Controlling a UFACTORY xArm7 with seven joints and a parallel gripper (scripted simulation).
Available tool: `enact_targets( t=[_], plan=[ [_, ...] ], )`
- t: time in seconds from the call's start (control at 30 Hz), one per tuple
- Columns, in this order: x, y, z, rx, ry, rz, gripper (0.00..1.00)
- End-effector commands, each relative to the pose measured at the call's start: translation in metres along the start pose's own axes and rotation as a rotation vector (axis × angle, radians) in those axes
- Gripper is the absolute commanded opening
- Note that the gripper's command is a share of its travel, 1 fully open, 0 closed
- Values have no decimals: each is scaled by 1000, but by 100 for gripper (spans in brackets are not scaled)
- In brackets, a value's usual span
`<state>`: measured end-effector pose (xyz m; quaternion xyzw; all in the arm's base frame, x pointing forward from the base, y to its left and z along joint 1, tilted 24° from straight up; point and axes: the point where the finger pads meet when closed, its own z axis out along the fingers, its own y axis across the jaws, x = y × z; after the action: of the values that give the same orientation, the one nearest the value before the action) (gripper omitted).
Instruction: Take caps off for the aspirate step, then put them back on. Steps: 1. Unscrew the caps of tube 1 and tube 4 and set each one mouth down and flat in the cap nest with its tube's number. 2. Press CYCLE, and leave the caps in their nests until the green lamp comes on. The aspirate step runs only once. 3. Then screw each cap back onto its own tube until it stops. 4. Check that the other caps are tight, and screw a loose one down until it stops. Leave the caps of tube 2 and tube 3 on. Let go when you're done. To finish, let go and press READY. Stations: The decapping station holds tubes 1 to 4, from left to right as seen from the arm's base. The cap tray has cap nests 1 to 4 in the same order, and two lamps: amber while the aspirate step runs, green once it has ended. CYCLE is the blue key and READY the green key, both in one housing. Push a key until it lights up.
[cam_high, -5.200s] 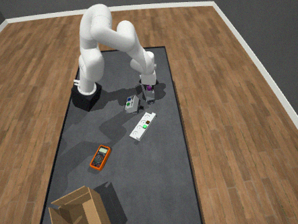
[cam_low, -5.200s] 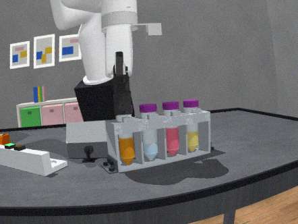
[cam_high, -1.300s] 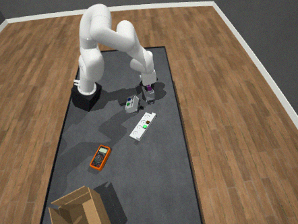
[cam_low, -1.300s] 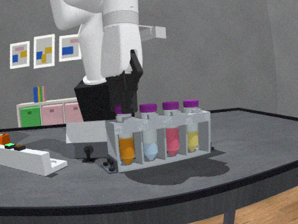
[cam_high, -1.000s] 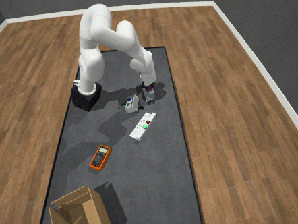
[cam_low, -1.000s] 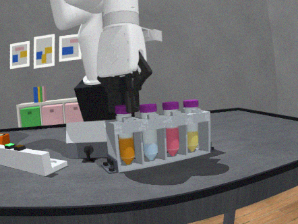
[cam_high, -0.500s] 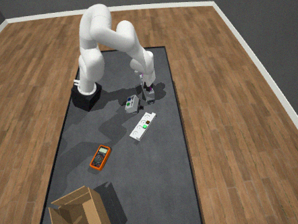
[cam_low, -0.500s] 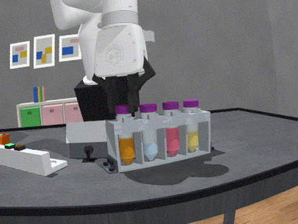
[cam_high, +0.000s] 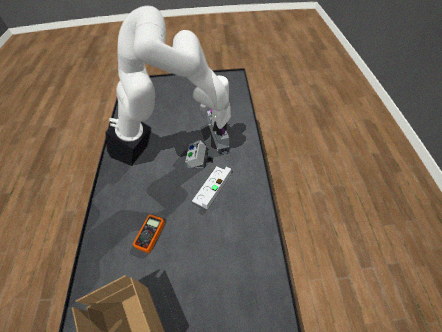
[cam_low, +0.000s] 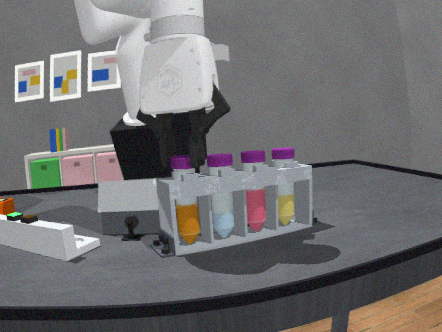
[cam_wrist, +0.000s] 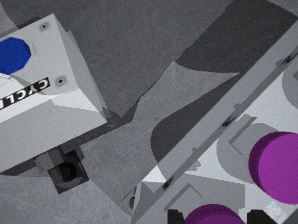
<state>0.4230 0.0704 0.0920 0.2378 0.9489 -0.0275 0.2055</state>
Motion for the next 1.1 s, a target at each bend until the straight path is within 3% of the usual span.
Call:
enact_targets(
  t=[0.0,1.07],
  plan=[
    [-1,1,-1,-4,-2,182,0],
    [-1,1,0,-4,6,1481,0]
  ],
)
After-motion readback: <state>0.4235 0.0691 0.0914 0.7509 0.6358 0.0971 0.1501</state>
